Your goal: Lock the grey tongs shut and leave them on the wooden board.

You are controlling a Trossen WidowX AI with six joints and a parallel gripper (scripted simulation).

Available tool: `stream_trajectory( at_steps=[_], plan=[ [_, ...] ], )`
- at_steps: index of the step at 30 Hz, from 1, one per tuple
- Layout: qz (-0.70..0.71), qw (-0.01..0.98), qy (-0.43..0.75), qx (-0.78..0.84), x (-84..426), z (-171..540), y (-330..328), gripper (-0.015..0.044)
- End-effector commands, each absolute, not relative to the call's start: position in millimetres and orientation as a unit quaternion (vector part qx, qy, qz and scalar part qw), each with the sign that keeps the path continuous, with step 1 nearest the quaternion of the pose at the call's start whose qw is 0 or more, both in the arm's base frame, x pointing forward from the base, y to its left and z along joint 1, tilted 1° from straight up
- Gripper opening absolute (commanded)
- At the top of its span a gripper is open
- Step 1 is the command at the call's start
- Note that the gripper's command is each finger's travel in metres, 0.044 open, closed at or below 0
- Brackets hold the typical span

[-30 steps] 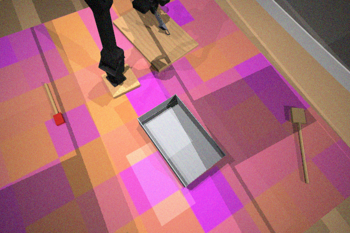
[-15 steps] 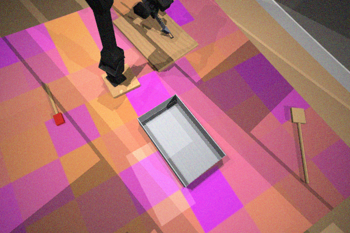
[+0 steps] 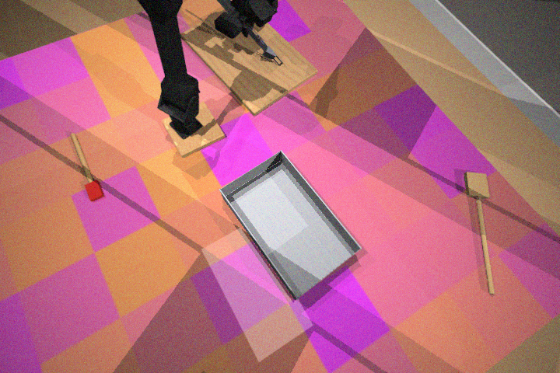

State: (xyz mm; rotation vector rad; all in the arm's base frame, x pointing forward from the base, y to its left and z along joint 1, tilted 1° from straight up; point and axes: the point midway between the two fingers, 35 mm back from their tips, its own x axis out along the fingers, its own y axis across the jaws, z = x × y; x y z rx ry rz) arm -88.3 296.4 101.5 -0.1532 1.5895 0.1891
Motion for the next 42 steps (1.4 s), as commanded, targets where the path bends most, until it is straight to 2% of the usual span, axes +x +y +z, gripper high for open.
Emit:
stream_trajectory(
  at_steps=[1, 20, 42],
  plan=[
    [0.084, 0.695, 0.711, -0.067, -88, 95, 296, -0.0150],
    [0.083, 0.695, 0.711, -0.067, -87, 72, 293, -0.0150],
    [0.083, 0.694, 0.712, -0.070, -88, 73, 292, 0.0427]
  ],
)
